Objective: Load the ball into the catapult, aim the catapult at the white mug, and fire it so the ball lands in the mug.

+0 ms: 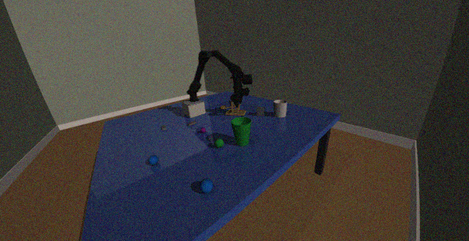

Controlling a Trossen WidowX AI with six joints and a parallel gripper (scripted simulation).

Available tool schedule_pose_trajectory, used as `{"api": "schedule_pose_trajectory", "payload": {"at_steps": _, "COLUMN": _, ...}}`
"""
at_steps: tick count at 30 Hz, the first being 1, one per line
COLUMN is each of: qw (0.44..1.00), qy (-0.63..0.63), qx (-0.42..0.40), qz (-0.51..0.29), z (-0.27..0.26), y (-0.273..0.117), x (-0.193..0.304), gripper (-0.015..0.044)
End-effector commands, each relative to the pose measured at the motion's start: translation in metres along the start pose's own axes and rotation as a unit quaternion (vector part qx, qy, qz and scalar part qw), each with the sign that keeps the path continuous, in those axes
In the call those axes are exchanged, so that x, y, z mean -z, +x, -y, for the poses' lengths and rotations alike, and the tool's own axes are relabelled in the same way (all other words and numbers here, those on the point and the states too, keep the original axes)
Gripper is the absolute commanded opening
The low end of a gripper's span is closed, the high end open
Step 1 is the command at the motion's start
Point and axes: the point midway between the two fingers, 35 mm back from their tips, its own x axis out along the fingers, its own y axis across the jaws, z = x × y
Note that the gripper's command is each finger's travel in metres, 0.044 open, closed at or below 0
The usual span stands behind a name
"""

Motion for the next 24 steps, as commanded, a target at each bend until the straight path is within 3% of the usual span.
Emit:
{"api": "schedule_pose_trajectory", "payload": {"at_steps": 1, "qw": 1.0, "qy": -0.001, "qx": 0.0, "qz": 0.0, "z": 0.0, "y": 0.008, "x": 0.0, "gripper": 0.044}}
{"api": "schedule_pose_trajectory", "payload": {"at_steps": 20, "qw": 1.0, "qy": -0.001, "qx": 0.0, "qz": 0.0, "z": 0.0, "y": 0.034, "x": 0.001, "gripper": 0.044}}
{"api": "schedule_pose_trajectory", "payload": {"at_steps": 24, "qw": 1.0, "qy": 0.0, "qx": 0.0, "qz": 0.0, "z": 0.0, "y": 0.031, "x": 0.0, "gripper": 0.0335}}
